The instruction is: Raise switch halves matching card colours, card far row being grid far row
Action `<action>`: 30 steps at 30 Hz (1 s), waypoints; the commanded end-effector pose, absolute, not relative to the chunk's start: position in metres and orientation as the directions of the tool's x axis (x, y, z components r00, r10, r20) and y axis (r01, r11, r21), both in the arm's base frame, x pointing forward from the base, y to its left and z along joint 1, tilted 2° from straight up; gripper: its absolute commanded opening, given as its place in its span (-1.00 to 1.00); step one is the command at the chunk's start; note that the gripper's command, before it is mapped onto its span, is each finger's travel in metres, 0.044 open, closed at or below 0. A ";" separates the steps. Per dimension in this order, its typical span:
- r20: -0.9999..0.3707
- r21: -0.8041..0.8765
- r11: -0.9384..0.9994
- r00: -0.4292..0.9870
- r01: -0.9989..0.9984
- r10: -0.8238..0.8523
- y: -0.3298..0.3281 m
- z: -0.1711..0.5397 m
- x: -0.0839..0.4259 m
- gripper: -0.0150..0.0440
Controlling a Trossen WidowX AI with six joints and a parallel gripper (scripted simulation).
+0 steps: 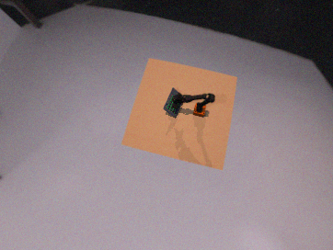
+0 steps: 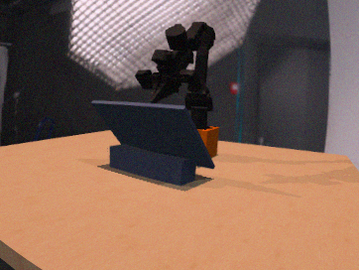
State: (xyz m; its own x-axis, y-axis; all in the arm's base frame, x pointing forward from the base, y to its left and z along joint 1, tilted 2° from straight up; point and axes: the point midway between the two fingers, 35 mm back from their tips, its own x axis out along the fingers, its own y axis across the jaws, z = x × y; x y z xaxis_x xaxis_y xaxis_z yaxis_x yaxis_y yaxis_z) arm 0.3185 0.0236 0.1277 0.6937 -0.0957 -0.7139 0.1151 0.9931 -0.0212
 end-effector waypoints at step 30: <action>-0.713 -0.019 0.994 0.696 0.109 -0.090 0.022 0.109 0.339 -0.49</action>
